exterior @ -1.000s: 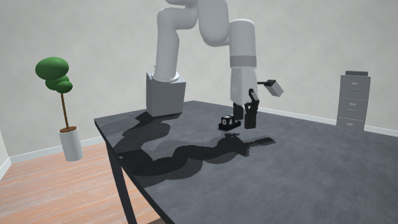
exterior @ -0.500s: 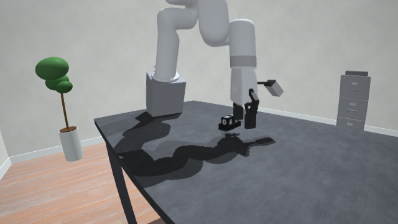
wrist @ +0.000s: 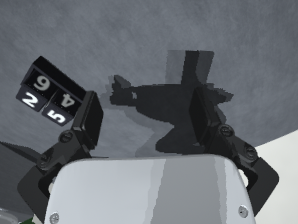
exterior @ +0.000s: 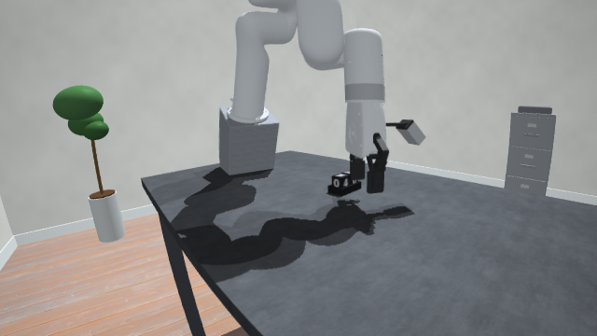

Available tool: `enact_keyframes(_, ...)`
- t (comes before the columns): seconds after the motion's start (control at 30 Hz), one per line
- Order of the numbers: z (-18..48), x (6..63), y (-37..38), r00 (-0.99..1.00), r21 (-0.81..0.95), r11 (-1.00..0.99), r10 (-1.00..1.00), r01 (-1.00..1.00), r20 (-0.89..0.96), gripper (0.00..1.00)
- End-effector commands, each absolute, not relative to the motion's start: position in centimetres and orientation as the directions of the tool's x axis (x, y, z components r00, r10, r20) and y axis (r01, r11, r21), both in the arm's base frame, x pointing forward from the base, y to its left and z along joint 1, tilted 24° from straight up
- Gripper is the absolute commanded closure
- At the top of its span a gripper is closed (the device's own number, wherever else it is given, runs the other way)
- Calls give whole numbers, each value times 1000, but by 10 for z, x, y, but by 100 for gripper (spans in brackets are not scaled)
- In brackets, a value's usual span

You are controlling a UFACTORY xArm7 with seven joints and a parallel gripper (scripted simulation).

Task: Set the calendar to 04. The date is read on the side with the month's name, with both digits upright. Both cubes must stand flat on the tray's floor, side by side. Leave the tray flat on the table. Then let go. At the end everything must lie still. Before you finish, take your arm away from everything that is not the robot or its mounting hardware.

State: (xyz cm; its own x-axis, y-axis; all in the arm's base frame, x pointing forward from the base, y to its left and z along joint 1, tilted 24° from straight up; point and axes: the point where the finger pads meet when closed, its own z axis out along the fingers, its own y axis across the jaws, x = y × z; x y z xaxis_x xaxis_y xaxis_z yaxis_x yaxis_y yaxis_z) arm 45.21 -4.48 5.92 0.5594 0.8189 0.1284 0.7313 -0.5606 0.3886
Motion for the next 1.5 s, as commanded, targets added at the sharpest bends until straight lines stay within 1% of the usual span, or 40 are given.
enact_keyframes(0.0,60,453,-45,559,391,-560,819,730,130,0)
enact_keyframes(0.97,61,453,-45,559,391,-560,819,730,130,0)
enact_keyframes(1.47,73,447,-43,559,391,-560,819,730,130,0)
